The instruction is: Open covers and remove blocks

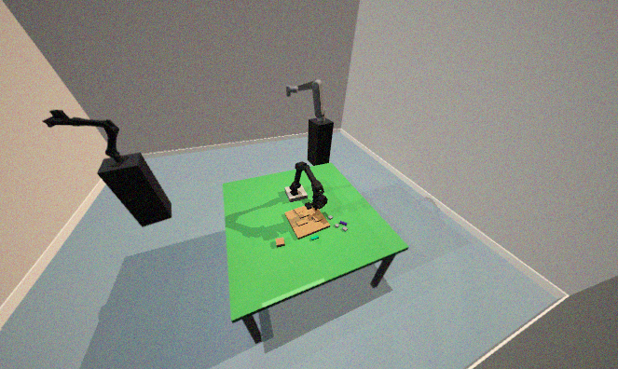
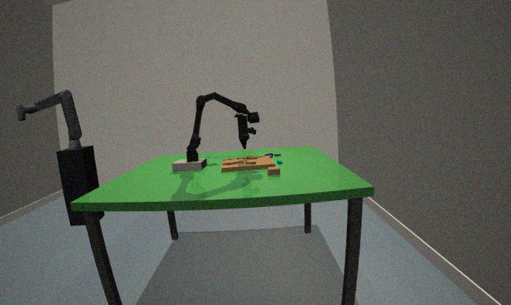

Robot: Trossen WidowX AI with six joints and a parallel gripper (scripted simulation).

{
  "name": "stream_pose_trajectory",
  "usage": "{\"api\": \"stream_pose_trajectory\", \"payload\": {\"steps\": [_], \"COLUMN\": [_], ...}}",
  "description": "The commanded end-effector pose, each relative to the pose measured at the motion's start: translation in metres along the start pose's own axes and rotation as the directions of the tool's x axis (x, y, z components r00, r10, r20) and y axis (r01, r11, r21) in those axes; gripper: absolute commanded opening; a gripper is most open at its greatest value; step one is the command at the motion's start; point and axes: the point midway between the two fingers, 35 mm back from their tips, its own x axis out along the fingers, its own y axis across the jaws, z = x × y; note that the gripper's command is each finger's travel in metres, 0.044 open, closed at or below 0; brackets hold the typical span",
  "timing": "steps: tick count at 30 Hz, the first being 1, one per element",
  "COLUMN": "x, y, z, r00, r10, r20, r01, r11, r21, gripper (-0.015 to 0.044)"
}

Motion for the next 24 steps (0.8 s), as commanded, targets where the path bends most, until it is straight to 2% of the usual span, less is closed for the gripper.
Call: {"api": "stream_pose_trajectory", "payload": {"steps": [1, 24], "x": [0.0020, 0.0044], "y": [-0.0010, -0.0010], "z": [-0.0040, -0.0038], "r00": [1.000, 1.000], "r10": [-0.009, -0.009], "r20": [-0.020, -0.020], "r01": [0.009, 0.009], "r11": [1.000, 1.000], "r21": [-0.023, -0.023], "gripper": [0.0000, 0.0000]}}
